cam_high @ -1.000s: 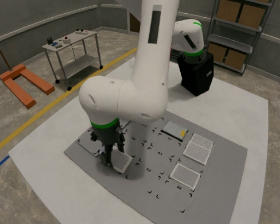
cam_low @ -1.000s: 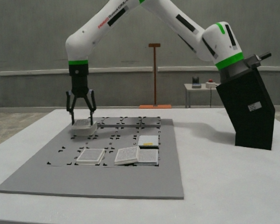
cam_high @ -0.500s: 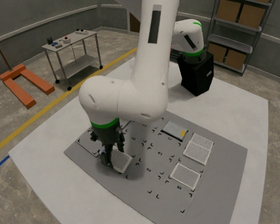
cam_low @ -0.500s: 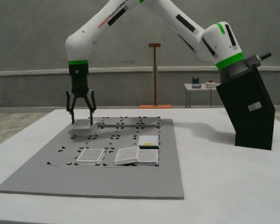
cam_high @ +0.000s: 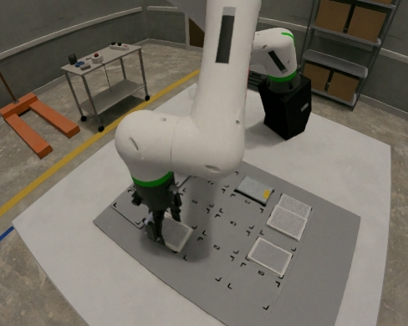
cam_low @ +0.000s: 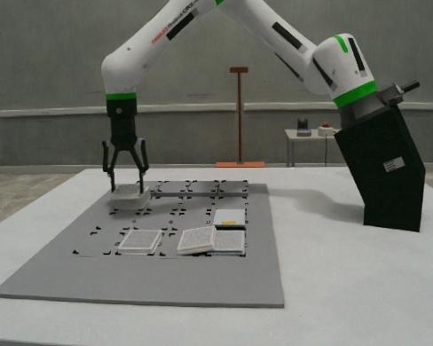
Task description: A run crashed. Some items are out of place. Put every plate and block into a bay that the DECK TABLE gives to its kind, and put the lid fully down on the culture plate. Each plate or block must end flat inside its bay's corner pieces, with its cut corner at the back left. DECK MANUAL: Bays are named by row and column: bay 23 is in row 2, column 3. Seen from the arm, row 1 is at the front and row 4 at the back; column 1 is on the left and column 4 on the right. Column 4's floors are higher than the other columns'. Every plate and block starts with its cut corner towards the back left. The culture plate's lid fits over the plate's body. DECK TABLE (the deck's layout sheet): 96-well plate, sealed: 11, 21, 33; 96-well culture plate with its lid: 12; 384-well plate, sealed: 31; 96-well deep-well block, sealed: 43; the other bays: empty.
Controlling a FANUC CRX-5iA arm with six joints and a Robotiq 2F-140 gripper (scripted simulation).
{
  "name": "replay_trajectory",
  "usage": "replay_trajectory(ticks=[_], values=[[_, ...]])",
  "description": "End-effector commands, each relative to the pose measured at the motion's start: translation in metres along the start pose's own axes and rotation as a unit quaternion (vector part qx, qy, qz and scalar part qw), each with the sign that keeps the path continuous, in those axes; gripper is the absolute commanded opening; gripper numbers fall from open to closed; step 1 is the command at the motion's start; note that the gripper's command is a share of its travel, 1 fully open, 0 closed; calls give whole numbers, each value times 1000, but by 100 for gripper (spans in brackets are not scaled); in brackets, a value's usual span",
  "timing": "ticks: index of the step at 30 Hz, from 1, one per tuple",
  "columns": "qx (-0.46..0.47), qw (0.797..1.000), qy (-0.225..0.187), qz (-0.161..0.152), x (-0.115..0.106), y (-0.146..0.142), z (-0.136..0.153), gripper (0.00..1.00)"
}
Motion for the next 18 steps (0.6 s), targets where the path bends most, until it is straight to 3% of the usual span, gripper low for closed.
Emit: replay_trajectory(ticks=[1, 18], values=[[0, 1000, 0, -1, -1, -1, 0, 59], [0, 1000, 0, -1, -1, -1, 0, 58]])
Point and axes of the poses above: the point where the finger pads meet when closed, its own x axis out along the fingers, its own y axis across the jaws, z = x × y, the point moved 8 cm from there along -x, back along the fingers, and after that the axes turned 10 degrees about -x, right-handed, at the moved point
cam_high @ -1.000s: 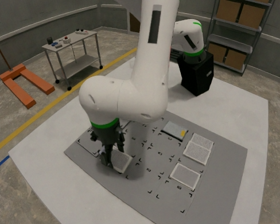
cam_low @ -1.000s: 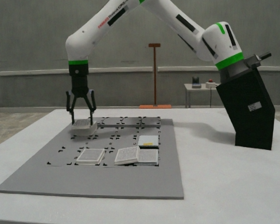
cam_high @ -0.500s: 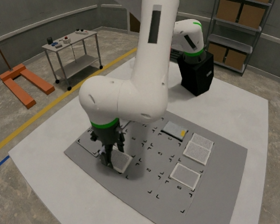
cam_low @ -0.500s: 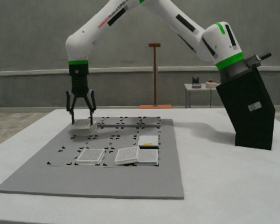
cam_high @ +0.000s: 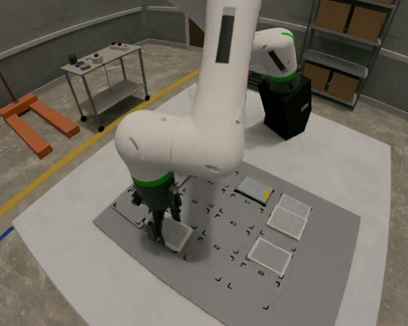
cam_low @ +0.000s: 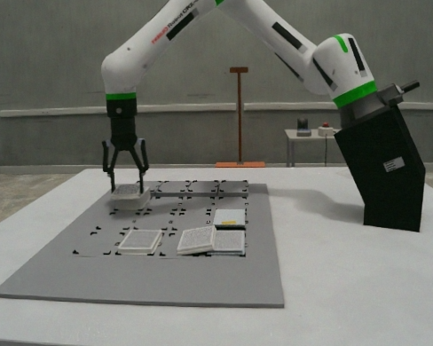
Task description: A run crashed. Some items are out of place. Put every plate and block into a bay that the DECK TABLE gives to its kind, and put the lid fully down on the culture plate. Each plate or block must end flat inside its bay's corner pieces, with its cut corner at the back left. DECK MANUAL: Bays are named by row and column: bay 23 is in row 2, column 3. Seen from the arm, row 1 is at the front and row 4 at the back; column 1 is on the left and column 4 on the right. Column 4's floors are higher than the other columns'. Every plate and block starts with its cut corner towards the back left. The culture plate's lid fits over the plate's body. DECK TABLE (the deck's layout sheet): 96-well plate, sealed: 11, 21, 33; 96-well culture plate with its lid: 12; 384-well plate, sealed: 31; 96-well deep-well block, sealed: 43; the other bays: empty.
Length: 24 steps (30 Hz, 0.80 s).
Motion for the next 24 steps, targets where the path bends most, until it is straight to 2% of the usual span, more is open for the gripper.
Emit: replay_trajectory(ticks=[1, 6, 7, 24], values=[[0, 1000, 0, -1, -1, -1, 0, 58], [0, 1000, 0, -1, -1, -1, 0, 57], [0, 1000, 0, -1, -1, -1, 0, 10], [0, 1000, 0, -1, -1, -1, 0, 10]])
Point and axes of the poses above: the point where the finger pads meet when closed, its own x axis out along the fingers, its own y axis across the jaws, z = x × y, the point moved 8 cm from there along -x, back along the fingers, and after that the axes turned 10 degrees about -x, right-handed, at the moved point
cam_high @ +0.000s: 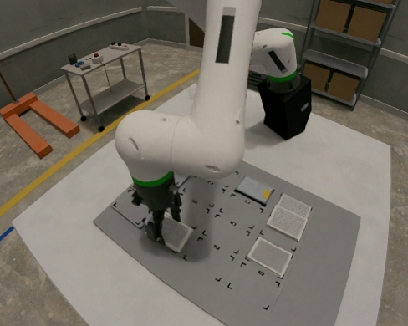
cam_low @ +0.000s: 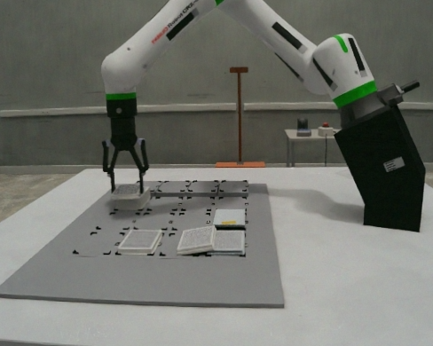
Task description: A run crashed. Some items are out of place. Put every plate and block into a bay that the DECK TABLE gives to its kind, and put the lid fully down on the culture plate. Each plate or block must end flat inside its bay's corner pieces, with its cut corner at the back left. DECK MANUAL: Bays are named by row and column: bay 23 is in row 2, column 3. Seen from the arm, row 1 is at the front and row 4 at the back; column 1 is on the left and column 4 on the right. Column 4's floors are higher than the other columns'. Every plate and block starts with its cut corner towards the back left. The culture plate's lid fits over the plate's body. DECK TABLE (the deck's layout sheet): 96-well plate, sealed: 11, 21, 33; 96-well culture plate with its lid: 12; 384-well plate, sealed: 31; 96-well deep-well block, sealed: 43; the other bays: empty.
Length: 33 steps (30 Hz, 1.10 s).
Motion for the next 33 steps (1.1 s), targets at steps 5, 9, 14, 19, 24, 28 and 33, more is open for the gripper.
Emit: replay_trajectory(ticks=[5, 9, 14, 19, 24, 28, 33], values=[[0, 1000, 0, -1, -3, -1, 0, 10], [0, 1000, 0, -1, -4, -1, 0, 10], [0, 1000, 0, -1, -5, -1, 0, 10], [0, 1000, 0, -1, -7, -1, 0, 10], [0, 1000, 0, -1, -8, -1, 0, 10], [0, 1000, 0, -1, -10, -1, 0, 10], [0, 1000, 0, -1, -11, -1, 0, 10]])
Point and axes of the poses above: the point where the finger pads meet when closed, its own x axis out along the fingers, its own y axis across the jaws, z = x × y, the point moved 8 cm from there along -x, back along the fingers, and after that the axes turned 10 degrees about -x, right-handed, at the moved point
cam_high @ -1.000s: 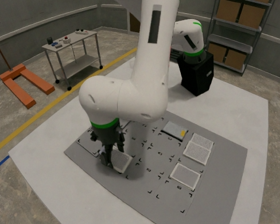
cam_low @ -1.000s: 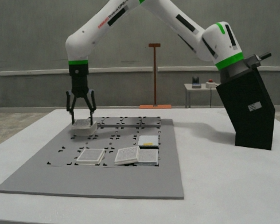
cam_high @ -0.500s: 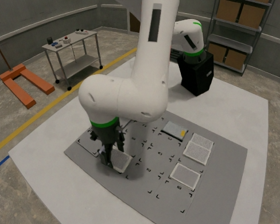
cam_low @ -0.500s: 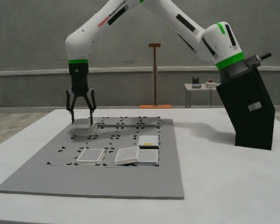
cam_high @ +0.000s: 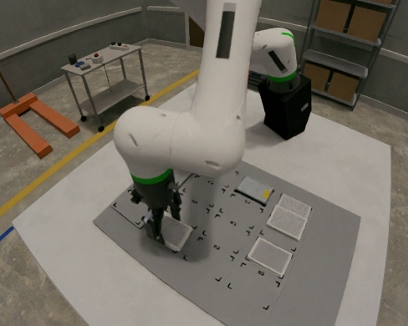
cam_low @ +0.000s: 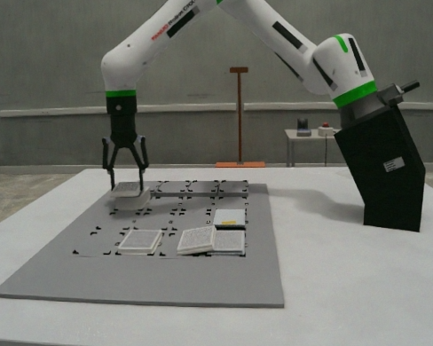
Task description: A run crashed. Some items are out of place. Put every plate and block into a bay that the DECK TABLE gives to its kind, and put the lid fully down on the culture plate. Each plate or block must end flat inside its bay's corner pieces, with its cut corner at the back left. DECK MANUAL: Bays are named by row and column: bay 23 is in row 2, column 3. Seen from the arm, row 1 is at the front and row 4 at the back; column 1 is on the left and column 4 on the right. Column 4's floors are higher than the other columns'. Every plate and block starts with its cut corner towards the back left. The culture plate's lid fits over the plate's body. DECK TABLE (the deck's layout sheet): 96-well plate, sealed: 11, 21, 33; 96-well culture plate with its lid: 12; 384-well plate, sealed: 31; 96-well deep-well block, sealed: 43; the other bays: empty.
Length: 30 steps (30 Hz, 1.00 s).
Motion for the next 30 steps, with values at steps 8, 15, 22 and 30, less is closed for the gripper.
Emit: replay_trajectory(ticks=[8, 15, 22, 30], values=[[0, 1000, 0, -1, -5, -1, 0, 10], [0, 1000, 0, -1, -13, -1, 0, 10], [0, 1000, 0, -1, -19, -1, 0, 10], [52, 999, 0, -1, -19, 12, 1, 10]])
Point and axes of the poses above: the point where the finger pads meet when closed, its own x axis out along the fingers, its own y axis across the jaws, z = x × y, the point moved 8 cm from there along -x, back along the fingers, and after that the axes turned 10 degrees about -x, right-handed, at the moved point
